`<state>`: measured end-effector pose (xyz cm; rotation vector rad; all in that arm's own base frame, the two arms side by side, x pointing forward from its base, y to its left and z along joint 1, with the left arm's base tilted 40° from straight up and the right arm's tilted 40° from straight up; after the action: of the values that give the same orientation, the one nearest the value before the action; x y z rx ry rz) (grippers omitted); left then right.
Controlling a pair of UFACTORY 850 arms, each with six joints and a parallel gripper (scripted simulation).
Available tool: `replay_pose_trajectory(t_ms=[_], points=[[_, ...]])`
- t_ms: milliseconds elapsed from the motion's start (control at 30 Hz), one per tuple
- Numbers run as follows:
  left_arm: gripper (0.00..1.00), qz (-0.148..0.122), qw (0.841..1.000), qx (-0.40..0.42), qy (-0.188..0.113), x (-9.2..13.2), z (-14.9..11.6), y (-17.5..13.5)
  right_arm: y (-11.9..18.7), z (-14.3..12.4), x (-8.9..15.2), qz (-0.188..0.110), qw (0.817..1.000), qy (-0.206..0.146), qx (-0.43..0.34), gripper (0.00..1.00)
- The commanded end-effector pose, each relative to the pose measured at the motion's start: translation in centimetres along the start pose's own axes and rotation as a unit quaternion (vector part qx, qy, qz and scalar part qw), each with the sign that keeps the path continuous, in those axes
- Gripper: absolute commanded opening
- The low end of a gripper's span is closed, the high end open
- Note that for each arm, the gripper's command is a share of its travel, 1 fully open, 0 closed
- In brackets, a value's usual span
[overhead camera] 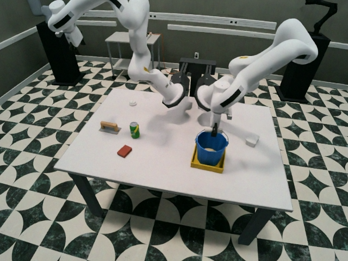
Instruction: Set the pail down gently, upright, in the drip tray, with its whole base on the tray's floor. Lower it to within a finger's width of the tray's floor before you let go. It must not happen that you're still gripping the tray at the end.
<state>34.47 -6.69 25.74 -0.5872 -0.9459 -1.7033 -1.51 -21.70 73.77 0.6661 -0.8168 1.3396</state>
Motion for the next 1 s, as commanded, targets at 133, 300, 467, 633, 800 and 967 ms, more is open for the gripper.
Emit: replay_pose_trajectory(t_ms=[133,300,467,633,800,967], points=[[1.00,-0.001,1.000,0.000,0.000,0.0,0.0,0.0,0.0,0.0,0.1,0.000,1.000,0.001,0.000,1.00],[1.00,-0.001,1.000,0.000,0.000,0.0,0.0,0.0,0.0,0.0,0.1,0.000,1.000,0.001,0.000,1.00],[1.00,-0.001,1.000,0.000,0.000,0.1,0.0,0.0,0.0,0.0,0.1,0.000,1.000,0.001,0.000,1.00],[1.00,-0.001,1.000,0.000,0.000,0.2,0.0,0.0,0.0,0.0,0.1,0.000,1.000,0.001,0.000,1.00],[1.00,-0.001,1.000,0.000,0.000,0.6,0.0,0.0,0.0,0.0,0.1,0.000,1.000,0.001,0.000,1.00],[1.00,-0.001,1.000,0.000,0.000,1.3,0.0,0.0,0.0,0.0,0.1,0.000,1.000,0.001,0.000,1.00]])
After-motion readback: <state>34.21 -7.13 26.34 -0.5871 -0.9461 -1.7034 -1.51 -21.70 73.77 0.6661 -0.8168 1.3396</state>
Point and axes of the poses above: on each arm, the point where the finger pads meet when closed, its own x axis back along the fingers, its own y axis across the jaws, z = x × y, the point moved 8 cm from there along x, back along the fingers, and after that the axes turned 4 degrees about -x, right-handed, at the moved point
